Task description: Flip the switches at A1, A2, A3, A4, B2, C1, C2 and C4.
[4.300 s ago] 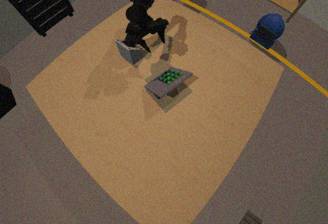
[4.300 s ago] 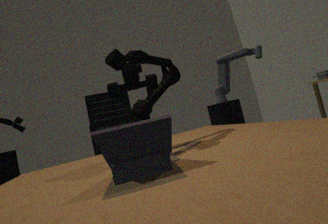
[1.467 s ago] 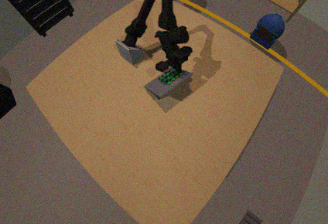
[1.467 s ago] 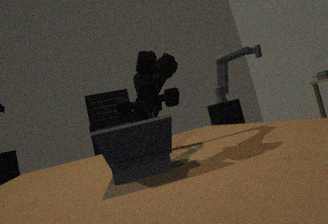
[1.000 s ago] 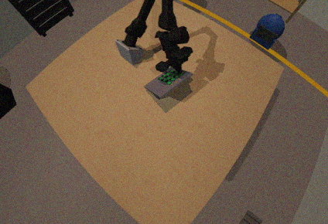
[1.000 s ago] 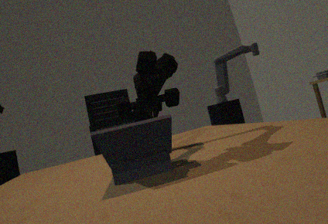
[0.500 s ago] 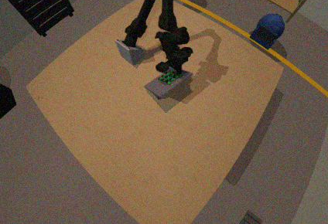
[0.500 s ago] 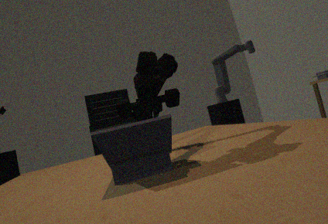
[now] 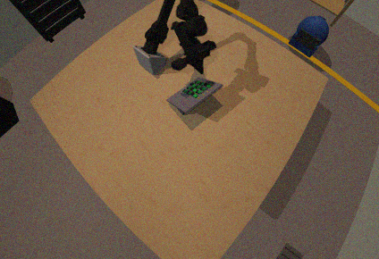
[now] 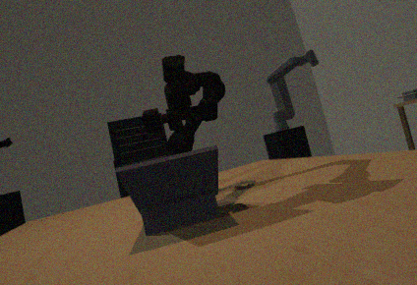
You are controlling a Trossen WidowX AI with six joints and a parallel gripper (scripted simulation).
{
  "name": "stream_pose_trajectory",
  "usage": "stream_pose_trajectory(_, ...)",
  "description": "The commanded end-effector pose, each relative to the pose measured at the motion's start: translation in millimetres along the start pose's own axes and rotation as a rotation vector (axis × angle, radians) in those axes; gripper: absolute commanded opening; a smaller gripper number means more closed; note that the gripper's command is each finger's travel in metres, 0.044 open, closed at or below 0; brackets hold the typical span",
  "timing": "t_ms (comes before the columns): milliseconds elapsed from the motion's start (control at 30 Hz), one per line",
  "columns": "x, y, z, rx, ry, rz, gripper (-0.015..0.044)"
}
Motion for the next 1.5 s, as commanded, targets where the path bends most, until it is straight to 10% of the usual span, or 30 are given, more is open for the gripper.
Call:
stream_pose_trajectory(0, 1.6, -17.7, 0.4, -0.008, 0.002, 0.004, 0.0000)
stream_pose_trajectory(1467, -57.3, -17.0, -0.7, -0.007, 0.025, 0.001, 0.0000)
Point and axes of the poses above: the point midway between the two fingers, 35 mm back from their tips, its own x axis back along the fingers, its own y axis across the jaws, z = x × y, the point moved 1 cm from there along x, back along the fingers, and after that the axes turned 2 degrees about -x, right-handed, at the moved point
